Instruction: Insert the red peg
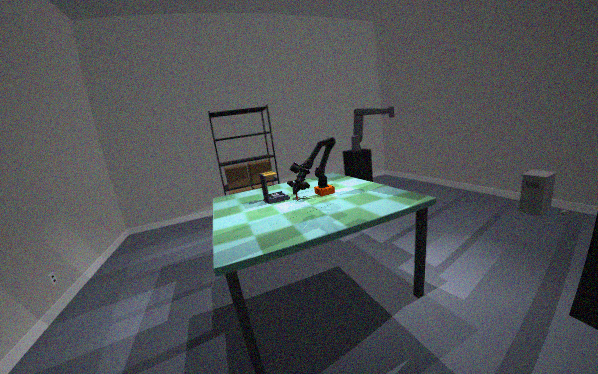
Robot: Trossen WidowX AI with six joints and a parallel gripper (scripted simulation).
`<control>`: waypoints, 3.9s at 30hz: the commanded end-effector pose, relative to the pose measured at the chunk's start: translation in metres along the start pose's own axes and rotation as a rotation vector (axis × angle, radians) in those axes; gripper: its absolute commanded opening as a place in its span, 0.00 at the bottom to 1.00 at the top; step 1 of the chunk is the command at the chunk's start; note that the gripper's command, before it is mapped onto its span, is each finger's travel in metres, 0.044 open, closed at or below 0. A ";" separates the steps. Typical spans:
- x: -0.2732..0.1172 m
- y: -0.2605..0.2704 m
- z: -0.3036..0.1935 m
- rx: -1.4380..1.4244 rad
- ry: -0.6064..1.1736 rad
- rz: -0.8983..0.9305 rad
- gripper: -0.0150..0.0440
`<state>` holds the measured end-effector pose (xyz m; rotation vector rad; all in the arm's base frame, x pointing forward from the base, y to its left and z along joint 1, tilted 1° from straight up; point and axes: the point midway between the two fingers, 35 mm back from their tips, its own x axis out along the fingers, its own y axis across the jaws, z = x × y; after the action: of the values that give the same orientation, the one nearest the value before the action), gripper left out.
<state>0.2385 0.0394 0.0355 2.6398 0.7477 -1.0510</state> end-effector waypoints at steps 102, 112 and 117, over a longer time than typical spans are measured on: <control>-0.041 0.185 -0.024 0.236 0.008 0.262 0.25; -0.031 0.191 -0.035 0.235 0.009 0.262 0.25; -0.030 0.192 -0.037 0.235 0.009 0.262 0.25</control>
<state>0.3395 -0.1220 0.0824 2.8357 0.2853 -1.1109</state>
